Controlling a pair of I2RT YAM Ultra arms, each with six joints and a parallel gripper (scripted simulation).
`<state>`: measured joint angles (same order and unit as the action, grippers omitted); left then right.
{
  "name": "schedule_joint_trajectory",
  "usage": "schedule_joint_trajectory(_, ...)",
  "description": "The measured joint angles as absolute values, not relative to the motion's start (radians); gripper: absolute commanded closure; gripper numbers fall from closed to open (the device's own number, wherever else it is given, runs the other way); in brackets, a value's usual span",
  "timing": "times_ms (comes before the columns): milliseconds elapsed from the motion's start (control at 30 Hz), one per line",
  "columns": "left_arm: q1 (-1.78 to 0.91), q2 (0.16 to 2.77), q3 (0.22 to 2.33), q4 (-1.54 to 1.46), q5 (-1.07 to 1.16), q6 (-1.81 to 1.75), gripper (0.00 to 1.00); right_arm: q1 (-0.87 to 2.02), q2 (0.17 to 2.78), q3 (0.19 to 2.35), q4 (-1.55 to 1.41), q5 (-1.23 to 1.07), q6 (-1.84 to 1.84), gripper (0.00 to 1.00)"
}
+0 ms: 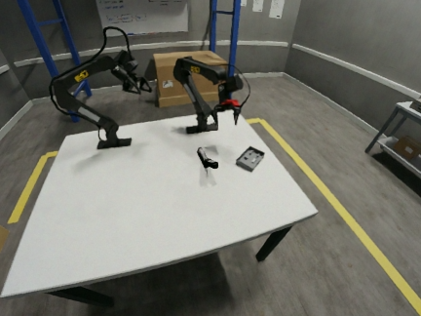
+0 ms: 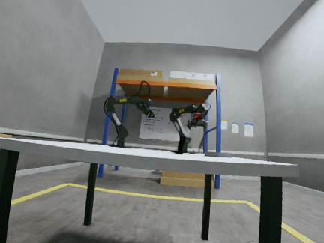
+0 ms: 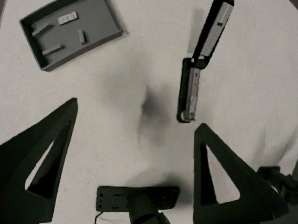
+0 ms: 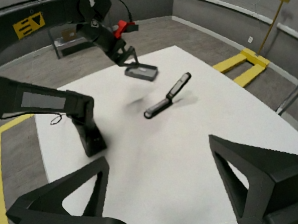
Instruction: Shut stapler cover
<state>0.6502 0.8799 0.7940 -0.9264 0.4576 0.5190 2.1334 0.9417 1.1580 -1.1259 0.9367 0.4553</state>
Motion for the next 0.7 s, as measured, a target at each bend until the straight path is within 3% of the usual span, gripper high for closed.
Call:
schedule_joint_trajectory(300,0.297,0.655,0.586,-0.776,0.297,0.431,0.00,2.147,0.982,1.197,-1.192,0.935,0.542,0.00)
schedule_joint_trajectory(700,-0.104,0.597,0.495,-0.662,0.090,0.348,0.00,2.148,0.982,1.199,-1.206,0.935,0.558,0.00)
